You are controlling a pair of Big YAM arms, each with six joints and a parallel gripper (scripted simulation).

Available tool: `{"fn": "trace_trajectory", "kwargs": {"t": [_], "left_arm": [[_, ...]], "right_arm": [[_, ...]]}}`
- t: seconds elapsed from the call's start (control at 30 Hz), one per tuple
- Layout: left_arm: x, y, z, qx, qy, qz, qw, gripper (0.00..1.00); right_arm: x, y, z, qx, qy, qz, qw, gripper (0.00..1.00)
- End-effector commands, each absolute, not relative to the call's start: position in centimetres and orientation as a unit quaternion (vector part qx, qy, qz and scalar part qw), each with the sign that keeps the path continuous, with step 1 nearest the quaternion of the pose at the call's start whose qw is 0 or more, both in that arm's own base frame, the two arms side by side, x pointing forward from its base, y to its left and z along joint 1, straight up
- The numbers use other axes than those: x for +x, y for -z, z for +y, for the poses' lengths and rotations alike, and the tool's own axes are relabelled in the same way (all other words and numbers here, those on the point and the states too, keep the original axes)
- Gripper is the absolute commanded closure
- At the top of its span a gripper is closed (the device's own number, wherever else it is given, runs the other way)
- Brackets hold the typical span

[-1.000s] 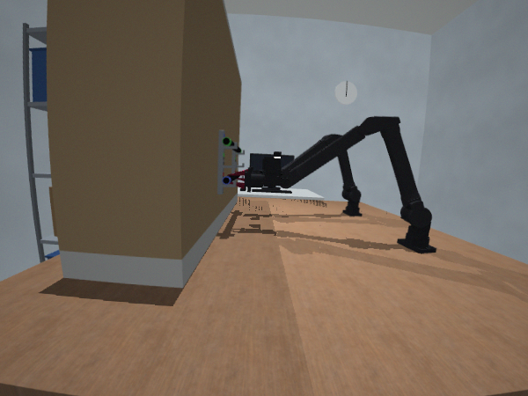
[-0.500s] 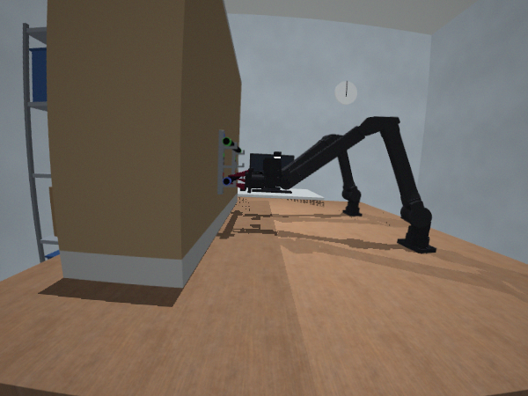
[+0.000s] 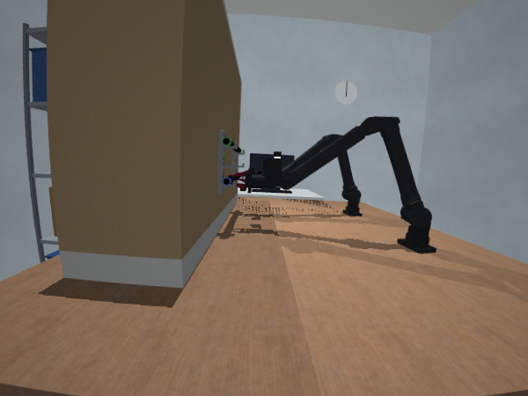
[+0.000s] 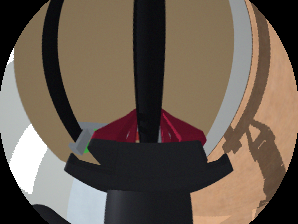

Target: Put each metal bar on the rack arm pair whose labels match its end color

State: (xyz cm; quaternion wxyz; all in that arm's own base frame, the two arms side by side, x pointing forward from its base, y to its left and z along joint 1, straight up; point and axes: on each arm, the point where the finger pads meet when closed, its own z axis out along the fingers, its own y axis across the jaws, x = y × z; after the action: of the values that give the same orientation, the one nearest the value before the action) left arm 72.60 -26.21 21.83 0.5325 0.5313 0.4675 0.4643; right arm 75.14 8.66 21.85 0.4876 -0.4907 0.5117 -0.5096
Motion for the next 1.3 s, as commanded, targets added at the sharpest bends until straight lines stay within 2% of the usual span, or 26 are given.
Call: {"fn": "trace_trajectory", "kwargs": {"t": [0.0, 1.27], "left_arm": [[72.9, -23.5, -25.7, 0.512, -0.472, 0.466, 0.546, 1.0], [72.9, -24.7, -25.7, 0.512, -0.472, 0.466, 0.546, 1.0]], "right_arm": [[75.3, -23.6, 7.9, -0.467, 0.518, 0.51, 0.503, 1.0], [75.2, -24.4, 7.9, -0.467, 0.518, 0.51, 0.503, 1.0]]}}
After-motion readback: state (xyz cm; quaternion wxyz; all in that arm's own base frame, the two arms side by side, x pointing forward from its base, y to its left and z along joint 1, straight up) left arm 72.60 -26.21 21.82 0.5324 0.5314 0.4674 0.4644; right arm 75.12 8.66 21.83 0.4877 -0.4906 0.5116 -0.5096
